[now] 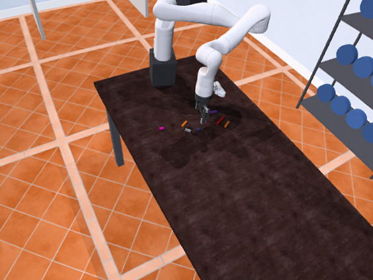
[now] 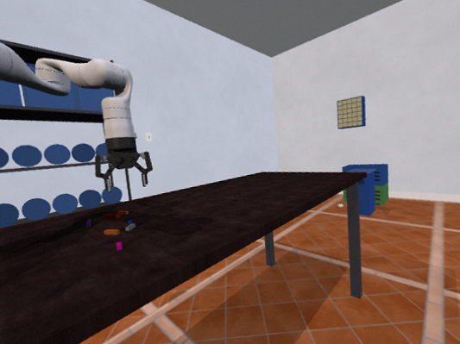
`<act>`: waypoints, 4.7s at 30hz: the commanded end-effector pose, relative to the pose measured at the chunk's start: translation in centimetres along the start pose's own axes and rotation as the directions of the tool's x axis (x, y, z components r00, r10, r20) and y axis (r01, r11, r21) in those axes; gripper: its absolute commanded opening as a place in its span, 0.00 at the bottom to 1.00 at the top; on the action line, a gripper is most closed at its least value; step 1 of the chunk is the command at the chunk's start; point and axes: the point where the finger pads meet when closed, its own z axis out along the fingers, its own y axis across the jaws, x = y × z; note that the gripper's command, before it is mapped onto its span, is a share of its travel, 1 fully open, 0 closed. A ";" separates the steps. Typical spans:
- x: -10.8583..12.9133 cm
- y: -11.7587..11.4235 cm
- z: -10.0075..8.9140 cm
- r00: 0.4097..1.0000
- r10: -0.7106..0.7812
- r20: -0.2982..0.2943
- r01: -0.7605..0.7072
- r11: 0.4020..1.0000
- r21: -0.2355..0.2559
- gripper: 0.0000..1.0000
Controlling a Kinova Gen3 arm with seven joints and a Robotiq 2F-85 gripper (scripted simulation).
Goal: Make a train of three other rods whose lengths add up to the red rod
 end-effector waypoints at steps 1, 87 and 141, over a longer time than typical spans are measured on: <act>0.1 -0.3 -0.2 1.000 0.009 -0.003 -0.009 1.000 0.004 1.00; -17.1 -3.9 2.0 1.000 -0.016 0.001 0.016 1.000 0.002 0.24; -16.8 -3.7 6.9 1.000 -0.025 -0.002 0.025 1.000 0.003 0.24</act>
